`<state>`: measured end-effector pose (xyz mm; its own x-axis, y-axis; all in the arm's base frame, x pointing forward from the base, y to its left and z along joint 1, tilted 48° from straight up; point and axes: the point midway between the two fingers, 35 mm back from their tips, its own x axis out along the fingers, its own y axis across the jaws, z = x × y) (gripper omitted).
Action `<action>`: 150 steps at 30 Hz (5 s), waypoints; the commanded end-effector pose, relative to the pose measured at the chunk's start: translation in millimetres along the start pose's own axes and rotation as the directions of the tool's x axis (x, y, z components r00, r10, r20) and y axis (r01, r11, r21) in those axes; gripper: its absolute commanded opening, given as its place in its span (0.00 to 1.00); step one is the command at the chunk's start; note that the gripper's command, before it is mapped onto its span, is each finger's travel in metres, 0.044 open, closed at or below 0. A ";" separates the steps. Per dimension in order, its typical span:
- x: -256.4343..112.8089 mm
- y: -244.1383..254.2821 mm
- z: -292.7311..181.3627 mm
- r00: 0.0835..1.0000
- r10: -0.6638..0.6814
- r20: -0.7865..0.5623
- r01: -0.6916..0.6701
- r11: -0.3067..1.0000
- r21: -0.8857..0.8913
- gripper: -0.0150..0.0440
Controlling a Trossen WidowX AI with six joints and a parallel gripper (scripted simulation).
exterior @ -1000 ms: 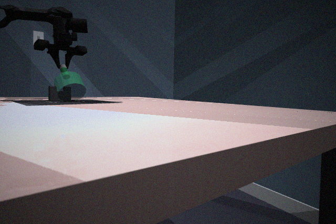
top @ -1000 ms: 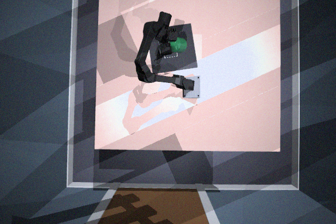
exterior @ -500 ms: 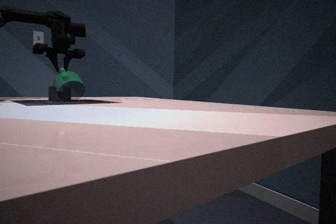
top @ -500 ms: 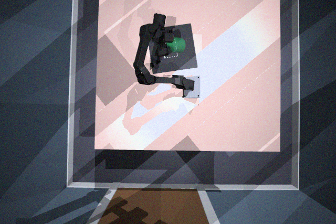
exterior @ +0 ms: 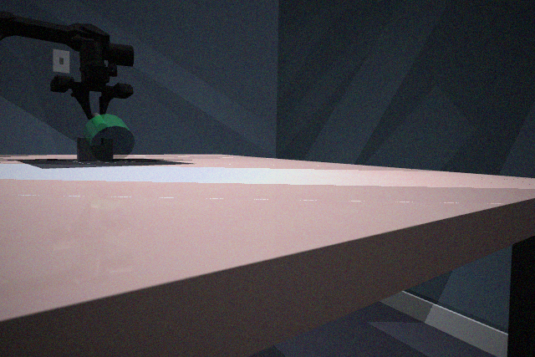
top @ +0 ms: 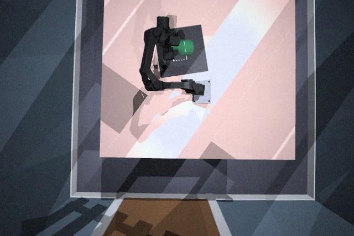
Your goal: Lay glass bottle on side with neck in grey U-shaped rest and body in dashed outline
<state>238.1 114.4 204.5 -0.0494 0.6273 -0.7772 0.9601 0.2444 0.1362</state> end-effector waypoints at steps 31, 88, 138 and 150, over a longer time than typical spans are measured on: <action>18.9 -0.3 -21.9 1.000 0.001 -0.003 -0.001 1.000 -0.004 0.43; 42.1 -0.2 -39.7 1.000 -0.014 -0.024 0.013 1.000 -0.013 0.43; 48.2 -0.8 -43.3 0.996 -0.026 -0.085 0.025 1.000 -0.010 0.43; 48.2 -0.8 -43.3 0.996 -0.026 -0.085 0.025 1.000 -0.010 0.74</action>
<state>223.1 176.7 194.0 -0.0974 0.6833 -0.7236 0.9557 0.2671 0.1235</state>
